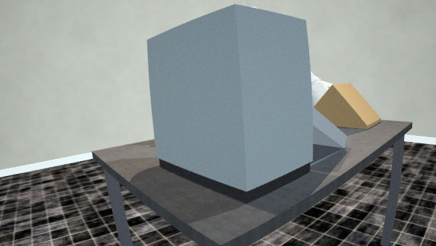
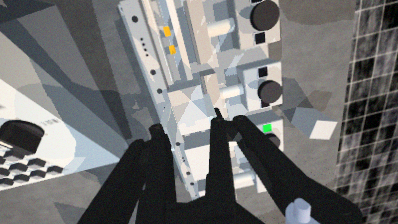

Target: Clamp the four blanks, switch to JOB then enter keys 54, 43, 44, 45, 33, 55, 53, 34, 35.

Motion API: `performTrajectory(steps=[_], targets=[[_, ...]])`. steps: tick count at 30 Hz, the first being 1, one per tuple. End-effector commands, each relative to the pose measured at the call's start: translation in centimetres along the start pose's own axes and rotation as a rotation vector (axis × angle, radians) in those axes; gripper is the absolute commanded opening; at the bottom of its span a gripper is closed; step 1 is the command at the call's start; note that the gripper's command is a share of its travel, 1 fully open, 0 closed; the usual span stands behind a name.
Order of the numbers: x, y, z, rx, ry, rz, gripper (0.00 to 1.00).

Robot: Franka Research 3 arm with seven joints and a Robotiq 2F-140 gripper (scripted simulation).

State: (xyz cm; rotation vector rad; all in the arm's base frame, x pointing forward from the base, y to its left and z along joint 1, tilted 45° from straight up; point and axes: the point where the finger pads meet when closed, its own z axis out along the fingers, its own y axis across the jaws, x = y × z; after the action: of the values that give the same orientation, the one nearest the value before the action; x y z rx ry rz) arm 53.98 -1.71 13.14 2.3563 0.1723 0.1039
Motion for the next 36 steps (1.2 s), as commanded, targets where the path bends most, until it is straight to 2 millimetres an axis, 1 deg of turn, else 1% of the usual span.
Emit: performTrajectory(steps=[1,31,32,36], targets=[[0.13,-0.08,0.03,0.002,0.005,0.003,0.00],[0.13,-0.08,0.03,0.002,0.005,0.003,0.00],[0.13,-0.08,0.03,0.002,0.005,0.003,0.40],[0.13,-0.08,0.03,0.002,0.005,0.003,0.40]])
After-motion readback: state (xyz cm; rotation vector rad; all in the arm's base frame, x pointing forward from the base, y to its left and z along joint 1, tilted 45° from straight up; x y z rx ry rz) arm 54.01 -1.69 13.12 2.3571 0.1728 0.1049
